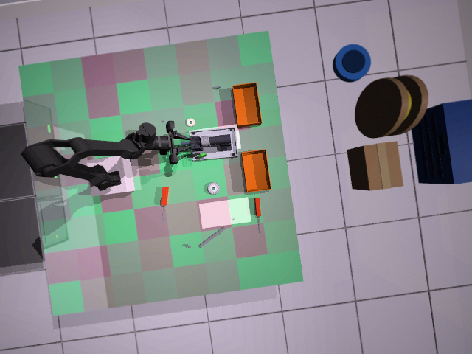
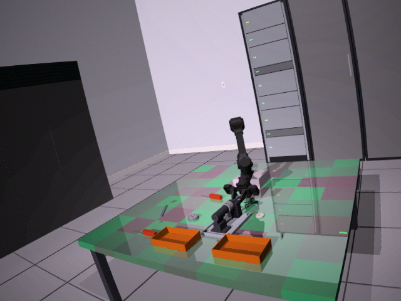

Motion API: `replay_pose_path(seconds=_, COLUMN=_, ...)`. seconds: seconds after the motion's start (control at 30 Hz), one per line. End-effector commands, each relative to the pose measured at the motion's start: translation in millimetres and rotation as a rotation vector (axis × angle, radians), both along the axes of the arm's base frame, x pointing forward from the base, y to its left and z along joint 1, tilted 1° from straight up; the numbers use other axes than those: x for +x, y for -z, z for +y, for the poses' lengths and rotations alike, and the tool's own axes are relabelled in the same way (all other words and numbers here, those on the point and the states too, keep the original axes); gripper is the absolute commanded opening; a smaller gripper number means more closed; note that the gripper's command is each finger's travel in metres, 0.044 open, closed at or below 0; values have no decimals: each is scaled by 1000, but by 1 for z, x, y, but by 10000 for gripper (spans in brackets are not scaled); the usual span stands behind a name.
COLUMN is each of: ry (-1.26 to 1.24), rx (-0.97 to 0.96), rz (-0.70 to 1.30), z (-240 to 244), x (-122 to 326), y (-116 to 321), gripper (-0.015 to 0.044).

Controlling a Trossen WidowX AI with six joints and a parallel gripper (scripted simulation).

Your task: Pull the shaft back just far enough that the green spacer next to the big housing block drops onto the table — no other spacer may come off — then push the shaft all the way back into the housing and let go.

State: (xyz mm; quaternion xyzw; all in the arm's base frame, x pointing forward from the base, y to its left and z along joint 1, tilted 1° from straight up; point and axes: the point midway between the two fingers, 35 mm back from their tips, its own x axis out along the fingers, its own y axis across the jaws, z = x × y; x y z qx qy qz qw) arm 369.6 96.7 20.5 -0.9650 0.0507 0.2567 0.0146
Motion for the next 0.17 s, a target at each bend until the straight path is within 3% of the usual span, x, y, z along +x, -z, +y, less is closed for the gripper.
replay_pose_path(seconds=0.0, ry=0, rx=0, rz=0, z=0, x=0, y=0, gripper=289)
replay_pose_path(seconds=0.13, ry=0, rx=0, rz=1, z=2, x=-8, y=-5, gripper=394)
